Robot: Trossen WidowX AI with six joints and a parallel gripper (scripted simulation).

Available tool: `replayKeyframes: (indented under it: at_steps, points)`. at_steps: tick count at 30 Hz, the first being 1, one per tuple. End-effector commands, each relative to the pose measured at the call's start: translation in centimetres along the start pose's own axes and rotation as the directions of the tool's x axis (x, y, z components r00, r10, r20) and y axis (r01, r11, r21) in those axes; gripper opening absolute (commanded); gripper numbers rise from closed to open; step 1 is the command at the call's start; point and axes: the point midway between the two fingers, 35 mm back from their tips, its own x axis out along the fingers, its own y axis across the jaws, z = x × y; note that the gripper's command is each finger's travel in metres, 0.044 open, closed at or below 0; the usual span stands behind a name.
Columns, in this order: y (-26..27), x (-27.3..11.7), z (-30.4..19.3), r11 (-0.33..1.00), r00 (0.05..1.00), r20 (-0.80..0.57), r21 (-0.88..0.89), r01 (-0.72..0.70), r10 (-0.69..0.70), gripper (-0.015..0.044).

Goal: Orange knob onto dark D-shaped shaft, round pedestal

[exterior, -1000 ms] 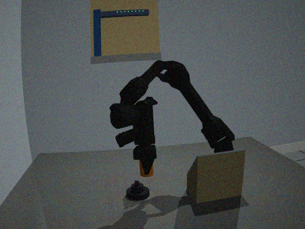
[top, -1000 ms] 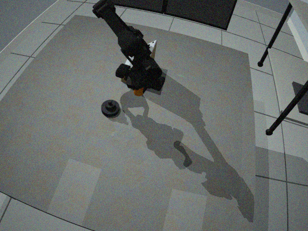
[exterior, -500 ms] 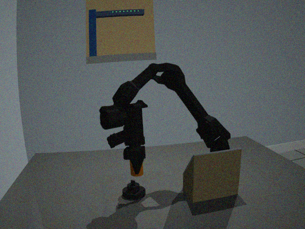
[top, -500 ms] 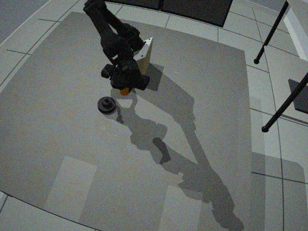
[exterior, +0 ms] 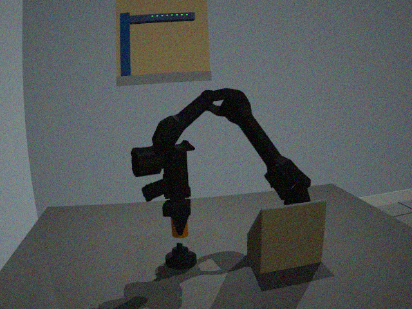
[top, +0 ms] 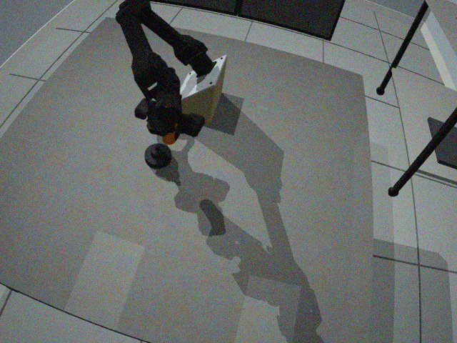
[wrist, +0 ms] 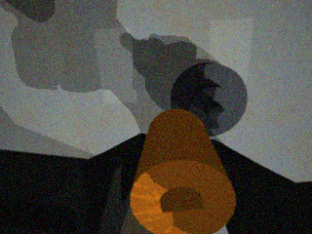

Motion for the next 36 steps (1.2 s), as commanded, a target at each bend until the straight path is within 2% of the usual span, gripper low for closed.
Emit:
replayKeyframes:
  at_steps: [1,9,21,36]
  points:
    - [-1.4,0.5,0.3,1.000,1.000,0.004,-0.004,0.007,-0.007,0.0000]
    - [-3.6,1.3,0.6,1.000,1.000,0.005,-0.005,0.018,-0.018,0.0000]
    - [-3.7,3.9,0.6,1.000,1.000,0.005,-0.005,0.019,-0.019,0.0000]
    - [-3.8,3.9,0.7,1.000,1.000,0.005,0.002,0.019,-0.019,0.0000]
